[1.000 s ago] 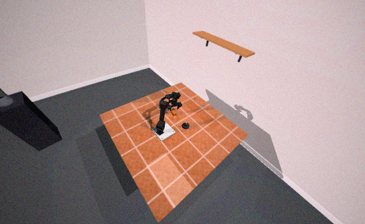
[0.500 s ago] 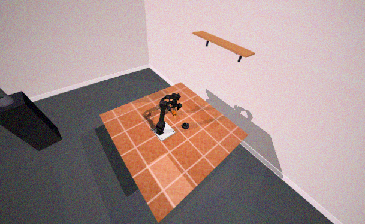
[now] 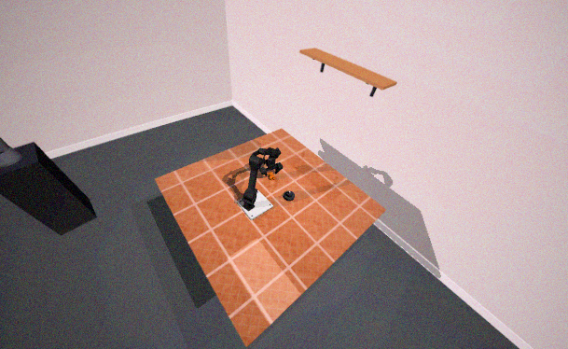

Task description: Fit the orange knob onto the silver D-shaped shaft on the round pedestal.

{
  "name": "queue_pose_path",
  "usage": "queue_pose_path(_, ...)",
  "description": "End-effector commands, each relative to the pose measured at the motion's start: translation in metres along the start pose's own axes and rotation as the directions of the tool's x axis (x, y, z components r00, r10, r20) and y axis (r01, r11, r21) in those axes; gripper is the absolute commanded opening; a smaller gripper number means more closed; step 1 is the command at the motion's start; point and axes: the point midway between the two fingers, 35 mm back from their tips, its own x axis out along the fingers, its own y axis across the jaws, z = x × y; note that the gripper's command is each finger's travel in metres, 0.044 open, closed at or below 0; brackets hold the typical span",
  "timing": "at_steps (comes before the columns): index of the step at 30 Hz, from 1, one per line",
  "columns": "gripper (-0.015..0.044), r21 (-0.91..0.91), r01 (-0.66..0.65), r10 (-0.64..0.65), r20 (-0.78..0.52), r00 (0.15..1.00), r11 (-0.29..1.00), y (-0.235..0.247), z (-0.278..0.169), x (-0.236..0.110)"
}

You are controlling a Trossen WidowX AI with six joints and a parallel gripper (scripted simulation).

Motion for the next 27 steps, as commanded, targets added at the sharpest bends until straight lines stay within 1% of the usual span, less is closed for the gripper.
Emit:
queue_pose_path(1, 0.0361, 0.0, -0.003, 0.003, -0.007, 1.0, 1.0, 0.0006, -0.0011, 0.0036)
queue_pose_path(5, 0.0256, 0.0, -0.003, 0.003, -0.007, 1.0, 1.0, 0.0006, -0.0011, 0.0036)
queue_pose_path(6, 0.024, 0.0, -0.003, 0.003, -0.007, 1.0, 1.0, 0.0006, -0.0011, 0.0036)
queue_pose_path(13, 0.024, 0.0, -0.003, 0.003, -0.007, 1.0, 1.0, 0.0006, -0.0011, 0.0036)
queue_pose_path(22, 0.018, 0.0, -0.003, 0.003, -0.007, 1.0, 1.0, 0.0006, -0.0011, 0.0036)
queue_pose_path(27, 0.0179, 0.0, -0.003, 0.003, 0.011, 1.0, 1.0, 0.0006, -0.0018, 0.0026)
